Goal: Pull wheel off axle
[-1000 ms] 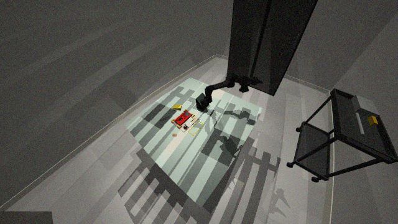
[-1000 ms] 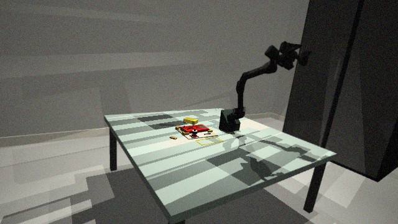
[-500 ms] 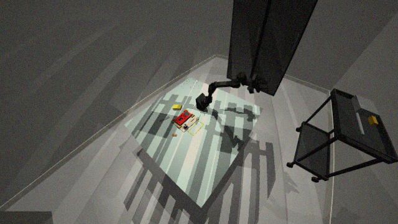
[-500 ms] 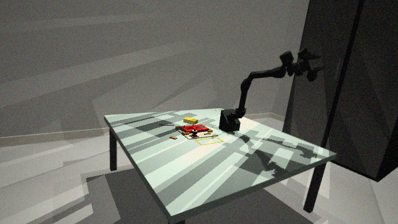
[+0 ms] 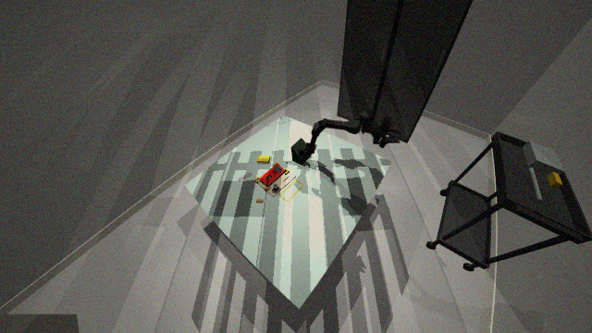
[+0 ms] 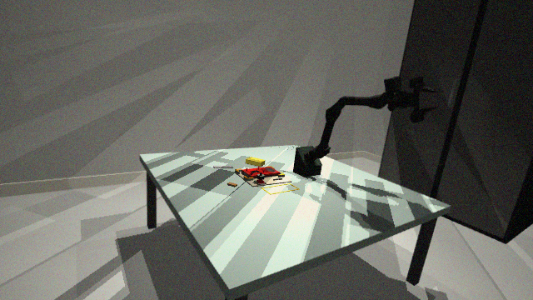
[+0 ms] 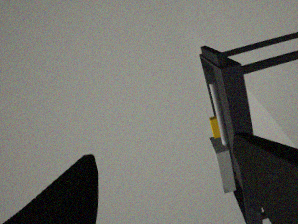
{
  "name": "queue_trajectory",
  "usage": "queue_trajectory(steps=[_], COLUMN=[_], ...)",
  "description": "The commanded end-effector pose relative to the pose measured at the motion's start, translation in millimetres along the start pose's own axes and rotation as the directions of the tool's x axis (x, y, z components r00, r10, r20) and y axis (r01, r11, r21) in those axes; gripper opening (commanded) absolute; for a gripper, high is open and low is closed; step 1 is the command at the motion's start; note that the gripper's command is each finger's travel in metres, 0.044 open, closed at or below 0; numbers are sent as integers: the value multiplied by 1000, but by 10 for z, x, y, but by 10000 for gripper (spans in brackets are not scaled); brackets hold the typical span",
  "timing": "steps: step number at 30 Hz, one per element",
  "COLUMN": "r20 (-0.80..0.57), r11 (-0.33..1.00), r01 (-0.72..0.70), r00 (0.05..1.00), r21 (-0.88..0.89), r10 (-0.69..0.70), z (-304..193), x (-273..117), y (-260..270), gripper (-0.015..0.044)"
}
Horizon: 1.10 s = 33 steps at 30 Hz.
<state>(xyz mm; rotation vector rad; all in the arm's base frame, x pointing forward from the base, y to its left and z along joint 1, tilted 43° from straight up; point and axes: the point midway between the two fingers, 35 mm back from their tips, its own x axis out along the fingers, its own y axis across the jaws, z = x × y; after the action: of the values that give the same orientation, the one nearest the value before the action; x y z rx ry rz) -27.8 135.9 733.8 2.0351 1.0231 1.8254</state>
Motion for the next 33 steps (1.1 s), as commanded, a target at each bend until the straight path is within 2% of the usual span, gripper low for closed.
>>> queue_trajectory(steps=[1, 8, 16, 24, 33], r20=[12, 73, 146, 252, 388], r11=[992, 940, 797, 629, 429], r01=[74, 153, 312, 449, 583], r00=[997, 988, 950, 890, 798], r21=[-99, -305, -517, -635, -689], r10=[-73, -137, -277, -381, -461], z=[26, 196, 529, 1018, 1664], x=[86, 184, 286, 281, 152], y=[-348, -746, -1378, -1856, -2196], gripper=[300, 300, 300, 300, 300])
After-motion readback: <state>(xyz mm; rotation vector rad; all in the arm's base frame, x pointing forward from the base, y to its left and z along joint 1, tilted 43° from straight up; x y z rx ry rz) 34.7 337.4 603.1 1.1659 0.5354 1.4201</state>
